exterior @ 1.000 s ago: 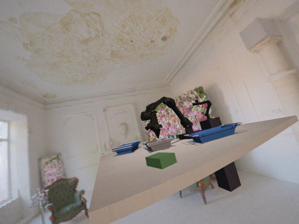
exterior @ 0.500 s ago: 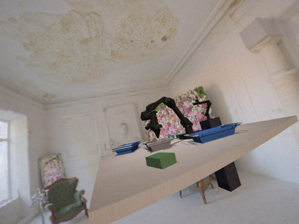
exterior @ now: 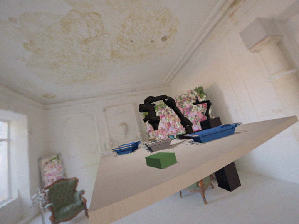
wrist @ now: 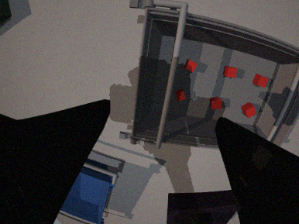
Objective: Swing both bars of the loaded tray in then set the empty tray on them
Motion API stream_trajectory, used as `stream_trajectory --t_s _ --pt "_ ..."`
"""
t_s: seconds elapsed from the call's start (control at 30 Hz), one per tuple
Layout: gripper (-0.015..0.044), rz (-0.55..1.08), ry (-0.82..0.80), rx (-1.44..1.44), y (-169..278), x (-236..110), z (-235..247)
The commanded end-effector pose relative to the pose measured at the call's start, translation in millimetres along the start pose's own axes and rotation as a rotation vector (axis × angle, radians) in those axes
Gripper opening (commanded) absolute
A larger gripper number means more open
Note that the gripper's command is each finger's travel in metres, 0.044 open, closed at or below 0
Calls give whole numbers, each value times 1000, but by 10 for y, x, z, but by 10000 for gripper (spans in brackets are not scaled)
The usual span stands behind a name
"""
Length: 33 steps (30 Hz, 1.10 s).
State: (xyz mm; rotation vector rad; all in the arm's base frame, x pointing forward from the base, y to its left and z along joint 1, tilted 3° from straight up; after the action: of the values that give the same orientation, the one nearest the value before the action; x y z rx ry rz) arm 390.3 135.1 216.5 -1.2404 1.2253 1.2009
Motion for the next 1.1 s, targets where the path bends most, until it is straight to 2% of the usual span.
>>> stream_trajectory --t_s 0.0,0.13,0.37,0.5,0.67,0.83,1.07 --pt "440 15 4 6 74 72 109" --pt "440 14 -3 35 562 85 678" --pt "440 19 -12 87 1619 164 1341" --pt "440 25 -14 118 2302 247 1511" --pt "440 30 -16 135 3056 376 1493" --pt "440 38 -10 170 3447 460 1404" --pt "440 39 -9 175 3483 550 1408"
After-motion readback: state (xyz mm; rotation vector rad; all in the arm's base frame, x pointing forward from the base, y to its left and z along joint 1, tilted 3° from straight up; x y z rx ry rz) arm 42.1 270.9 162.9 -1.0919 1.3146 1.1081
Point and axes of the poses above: the point midway between the two fingers, 35 mm back from their tips, its own x axis out along the fingers, its own z axis across the jaws, y = z × x, the point moved 9 cm from there along -x, back along the fingers, and after that the axes turned 7 degrees about -x, right-handed, at the moved point
